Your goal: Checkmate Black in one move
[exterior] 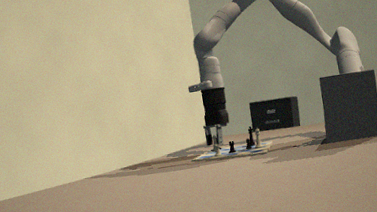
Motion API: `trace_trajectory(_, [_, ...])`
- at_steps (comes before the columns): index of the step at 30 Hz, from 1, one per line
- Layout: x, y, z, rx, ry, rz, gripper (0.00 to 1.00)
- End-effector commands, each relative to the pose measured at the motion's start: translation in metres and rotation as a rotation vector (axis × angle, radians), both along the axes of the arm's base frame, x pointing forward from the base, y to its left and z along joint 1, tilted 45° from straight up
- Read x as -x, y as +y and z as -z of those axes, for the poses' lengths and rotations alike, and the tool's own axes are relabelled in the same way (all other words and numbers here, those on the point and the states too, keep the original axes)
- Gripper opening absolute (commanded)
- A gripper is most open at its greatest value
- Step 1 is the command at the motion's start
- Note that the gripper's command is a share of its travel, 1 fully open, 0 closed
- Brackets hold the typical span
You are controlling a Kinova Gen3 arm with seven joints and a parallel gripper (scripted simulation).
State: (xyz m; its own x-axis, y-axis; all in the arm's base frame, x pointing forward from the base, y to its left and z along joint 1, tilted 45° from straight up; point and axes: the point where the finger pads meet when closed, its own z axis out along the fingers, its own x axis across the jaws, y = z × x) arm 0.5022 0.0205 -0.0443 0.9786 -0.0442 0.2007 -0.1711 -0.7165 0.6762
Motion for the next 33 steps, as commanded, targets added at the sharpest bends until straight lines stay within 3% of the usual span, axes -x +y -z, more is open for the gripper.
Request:
trace_trajectory(1, [-0.0005, 0.0011, -0.0004, -0.001, -0.001, -0.001, 0.79])
trace_trajectory(23, [-0.0005, 0.0011, -0.0004, -0.001, -0.001, -0.001, 0.79])
trace_trajectory(24, [-0.0005, 0.0011, -0.0004, -0.001, -0.001, -0.001, 0.0])
trace_trajectory(33, [-0.0005, 0.0011, -0.0004, -0.001, -0.001, -0.001, 0.0])
